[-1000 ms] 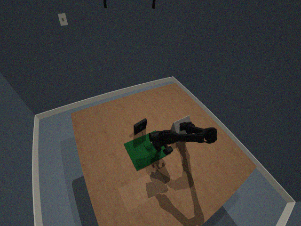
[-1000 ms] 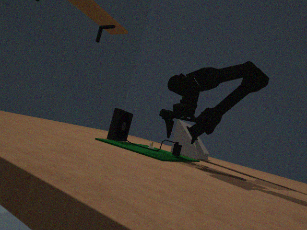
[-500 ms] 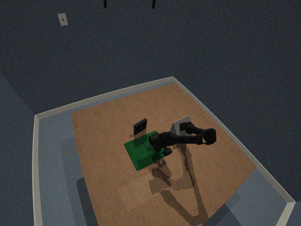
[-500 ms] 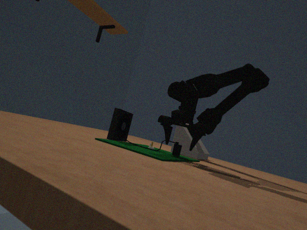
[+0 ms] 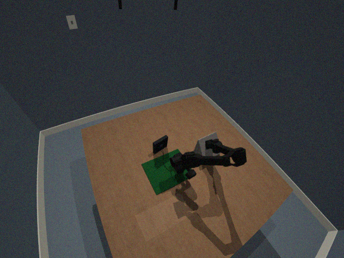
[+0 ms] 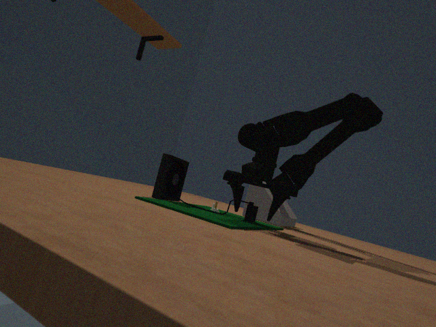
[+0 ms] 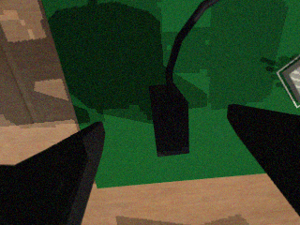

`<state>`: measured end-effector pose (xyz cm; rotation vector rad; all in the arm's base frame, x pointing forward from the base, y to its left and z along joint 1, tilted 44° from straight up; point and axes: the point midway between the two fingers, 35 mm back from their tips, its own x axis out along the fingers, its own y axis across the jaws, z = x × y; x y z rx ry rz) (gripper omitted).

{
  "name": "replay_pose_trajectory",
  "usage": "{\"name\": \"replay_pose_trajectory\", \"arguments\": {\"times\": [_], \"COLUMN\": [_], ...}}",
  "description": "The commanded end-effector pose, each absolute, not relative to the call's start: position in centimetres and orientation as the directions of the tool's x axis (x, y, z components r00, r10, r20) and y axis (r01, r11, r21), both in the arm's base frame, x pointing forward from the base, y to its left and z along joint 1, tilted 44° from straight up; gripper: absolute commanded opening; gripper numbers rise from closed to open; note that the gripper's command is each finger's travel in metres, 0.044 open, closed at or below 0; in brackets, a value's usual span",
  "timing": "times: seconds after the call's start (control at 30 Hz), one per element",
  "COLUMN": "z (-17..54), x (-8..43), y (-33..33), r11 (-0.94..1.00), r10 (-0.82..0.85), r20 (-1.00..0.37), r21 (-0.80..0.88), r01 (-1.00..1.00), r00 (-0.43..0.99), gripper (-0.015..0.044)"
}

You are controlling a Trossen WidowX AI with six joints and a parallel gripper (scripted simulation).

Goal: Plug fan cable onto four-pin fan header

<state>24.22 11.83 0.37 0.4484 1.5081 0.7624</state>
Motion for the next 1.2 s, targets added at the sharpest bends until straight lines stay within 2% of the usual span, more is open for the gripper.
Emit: {"name": "replay_pose_trajectory", "arguments": {"times": [0.0,0.47,0.7,0.9,1.17], "z": [0.4,0.4,3.7,3.7,1.2], "x": [24.2,24.2,24.8,24.8,26.3], "y": [11.8,11.8,8.5,8.3,5.7], "r11": [0.699,0.699,0.7,0.699,0.638], "r10": [0.69,0.69,0.69,0.69,0.685], "r20": [-0.717,-0.717,-0.717,-0.717,-0.721], "r21": [0.695,0.695,0.696,0.696,0.661], "r01": [-0.17,-0.17,-0.16,-0.165,-0.395], "r00": [-0.099,-0.099,-0.103,-0.104,-0.101], "gripper": [0.0361,0.0,0.0,0.0,0.0]}}
